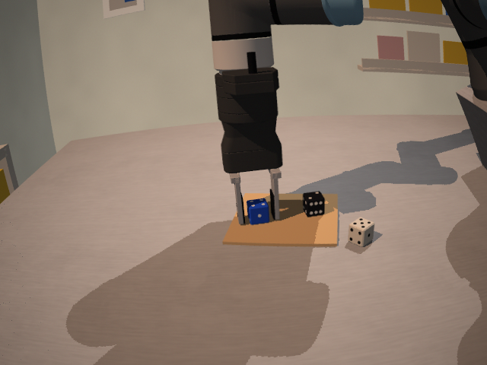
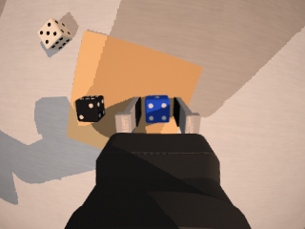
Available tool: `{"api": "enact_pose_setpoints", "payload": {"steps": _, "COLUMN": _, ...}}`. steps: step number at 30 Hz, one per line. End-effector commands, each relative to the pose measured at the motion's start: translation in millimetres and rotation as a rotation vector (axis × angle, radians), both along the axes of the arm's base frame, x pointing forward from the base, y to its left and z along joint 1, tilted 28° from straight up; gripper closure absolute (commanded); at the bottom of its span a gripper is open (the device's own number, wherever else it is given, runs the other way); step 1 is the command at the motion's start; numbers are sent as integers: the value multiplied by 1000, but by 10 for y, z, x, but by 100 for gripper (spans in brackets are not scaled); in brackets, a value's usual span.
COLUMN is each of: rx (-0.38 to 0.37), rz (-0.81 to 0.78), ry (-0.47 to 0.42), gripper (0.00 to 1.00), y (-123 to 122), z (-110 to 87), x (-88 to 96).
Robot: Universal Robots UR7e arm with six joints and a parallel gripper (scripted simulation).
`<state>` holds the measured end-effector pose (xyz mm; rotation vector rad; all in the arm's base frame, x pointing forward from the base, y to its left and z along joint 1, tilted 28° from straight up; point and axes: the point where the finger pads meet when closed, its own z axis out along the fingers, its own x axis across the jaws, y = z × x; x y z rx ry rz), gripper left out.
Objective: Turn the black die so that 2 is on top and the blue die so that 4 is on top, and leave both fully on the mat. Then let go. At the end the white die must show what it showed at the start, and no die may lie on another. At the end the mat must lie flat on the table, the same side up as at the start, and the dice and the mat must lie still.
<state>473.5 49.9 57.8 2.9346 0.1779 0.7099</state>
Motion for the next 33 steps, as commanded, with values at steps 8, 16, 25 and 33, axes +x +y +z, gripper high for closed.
{"api": "enact_pose_setpoints", "payload": {"steps": 8, "rx": 0, "rz": 0, "ry": -1, "gripper": 21, "y": 3, "z": 29, "x": -10}}
{"api": "enact_pose_setpoints", "payload": {"steps": 16, "rx": 0, "rz": 0, "ry": -1, "gripper": 21, "y": 17, "z": 175, "x": -87}}
{"api": "enact_pose_setpoints", "payload": {"steps": 25, "rx": 0, "rz": 0, "ry": -1, "gripper": 21, "y": 38, "z": 392, "x": -200}}
{"api": "enact_pose_setpoints", "payload": {"steps": 33, "rx": 0, "rz": 0, "ry": -1, "gripper": 21, "y": 62, "z": 642, "x": -331}}
